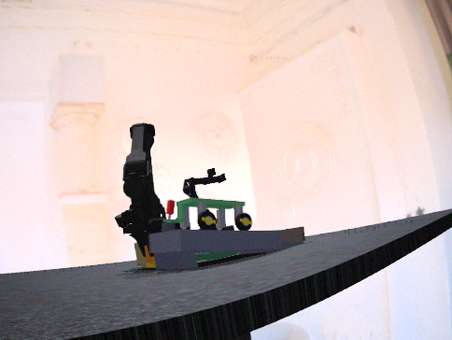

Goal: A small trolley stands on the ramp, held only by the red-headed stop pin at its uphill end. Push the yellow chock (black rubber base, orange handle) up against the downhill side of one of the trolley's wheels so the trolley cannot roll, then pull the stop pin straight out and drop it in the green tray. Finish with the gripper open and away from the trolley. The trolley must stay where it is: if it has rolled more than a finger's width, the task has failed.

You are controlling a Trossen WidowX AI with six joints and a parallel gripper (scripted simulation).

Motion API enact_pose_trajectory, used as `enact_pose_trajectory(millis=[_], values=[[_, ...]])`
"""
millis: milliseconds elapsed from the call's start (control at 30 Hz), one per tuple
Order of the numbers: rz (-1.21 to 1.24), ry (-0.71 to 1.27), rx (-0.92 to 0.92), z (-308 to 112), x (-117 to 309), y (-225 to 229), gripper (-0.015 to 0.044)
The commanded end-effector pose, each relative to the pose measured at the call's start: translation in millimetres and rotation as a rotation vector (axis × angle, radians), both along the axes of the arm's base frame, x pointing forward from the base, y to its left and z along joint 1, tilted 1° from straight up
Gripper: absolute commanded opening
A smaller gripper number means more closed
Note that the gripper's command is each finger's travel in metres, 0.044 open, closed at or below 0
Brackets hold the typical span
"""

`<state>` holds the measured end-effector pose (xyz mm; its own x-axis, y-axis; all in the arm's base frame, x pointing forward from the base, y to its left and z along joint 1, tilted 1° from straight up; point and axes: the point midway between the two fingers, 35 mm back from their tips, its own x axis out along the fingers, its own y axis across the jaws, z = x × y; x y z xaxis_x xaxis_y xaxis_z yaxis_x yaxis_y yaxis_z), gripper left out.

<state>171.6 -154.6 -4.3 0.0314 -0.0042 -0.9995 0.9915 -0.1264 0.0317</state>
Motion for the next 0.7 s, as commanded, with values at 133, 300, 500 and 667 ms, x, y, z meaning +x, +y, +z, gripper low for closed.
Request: enact_pose_trajectory(millis=[133, 300, 500, 667], values=[[0.0, 0.001, 0.001, -4, 0, 0, 0.0137], [0.0, 0.001, 0.001, -4, 0, 0, 0.0045], [0.0, 0.001, 0.001, -3, 0, 0, 0.0], [-0.003, -0.001, 0.005, 16, -2, 1, 0.0]])
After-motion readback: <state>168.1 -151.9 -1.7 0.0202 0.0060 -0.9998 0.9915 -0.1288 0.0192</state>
